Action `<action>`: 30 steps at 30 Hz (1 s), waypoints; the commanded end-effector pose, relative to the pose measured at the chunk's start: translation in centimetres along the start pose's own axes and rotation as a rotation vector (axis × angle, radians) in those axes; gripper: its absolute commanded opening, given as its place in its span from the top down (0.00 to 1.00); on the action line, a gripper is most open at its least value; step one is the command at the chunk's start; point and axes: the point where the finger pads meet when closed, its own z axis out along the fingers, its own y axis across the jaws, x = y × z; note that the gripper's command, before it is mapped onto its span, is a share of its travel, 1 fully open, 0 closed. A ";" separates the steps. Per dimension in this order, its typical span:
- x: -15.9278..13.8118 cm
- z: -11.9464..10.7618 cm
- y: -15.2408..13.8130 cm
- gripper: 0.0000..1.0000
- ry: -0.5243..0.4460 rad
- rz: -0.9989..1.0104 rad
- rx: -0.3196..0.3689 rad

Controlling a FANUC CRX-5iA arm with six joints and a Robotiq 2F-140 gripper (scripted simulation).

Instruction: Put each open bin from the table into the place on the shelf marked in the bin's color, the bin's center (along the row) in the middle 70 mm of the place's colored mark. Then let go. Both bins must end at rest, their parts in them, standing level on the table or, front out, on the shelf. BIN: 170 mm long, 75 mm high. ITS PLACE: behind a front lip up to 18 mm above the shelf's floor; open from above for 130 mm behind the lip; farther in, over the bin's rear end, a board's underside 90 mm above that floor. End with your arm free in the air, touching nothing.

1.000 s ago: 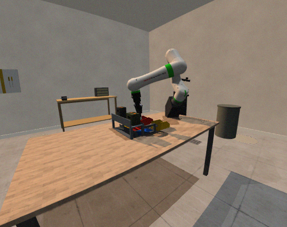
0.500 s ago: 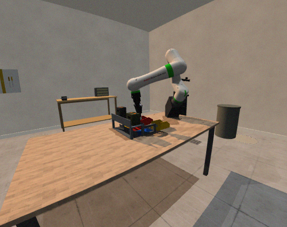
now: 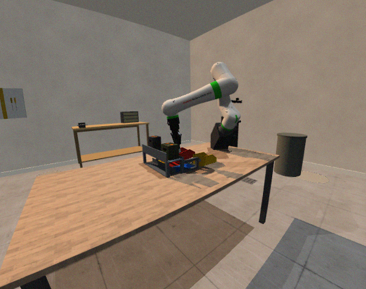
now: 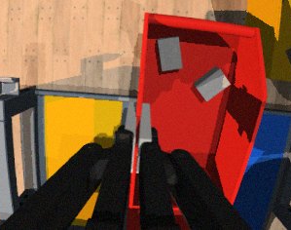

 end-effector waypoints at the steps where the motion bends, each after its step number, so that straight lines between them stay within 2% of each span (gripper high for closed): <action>1: 0.0 0.0 0.0 1.00 0.000 0.000 0.000; 30: -0.1 0.4 0.0 1.00 0.000 0.000 0.000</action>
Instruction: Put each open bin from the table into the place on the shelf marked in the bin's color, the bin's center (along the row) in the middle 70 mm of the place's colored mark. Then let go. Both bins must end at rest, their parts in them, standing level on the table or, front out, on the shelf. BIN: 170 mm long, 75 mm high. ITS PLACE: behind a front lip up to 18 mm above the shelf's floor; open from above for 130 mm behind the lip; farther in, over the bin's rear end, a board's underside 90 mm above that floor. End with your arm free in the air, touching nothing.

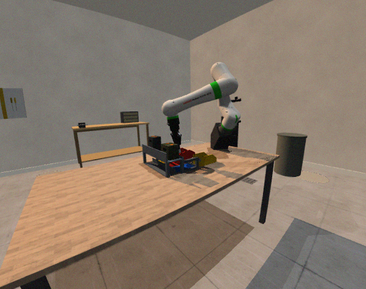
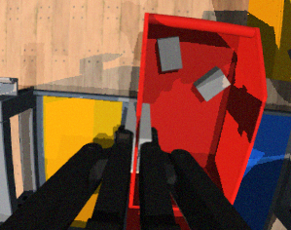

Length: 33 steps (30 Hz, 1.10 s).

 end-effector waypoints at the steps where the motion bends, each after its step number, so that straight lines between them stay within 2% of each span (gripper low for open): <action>1: 0.0 0.1 0.0 1.00 0.000 0.000 0.000; 33: -0.2 0.8 0.0 1.00 0.000 0.000 0.000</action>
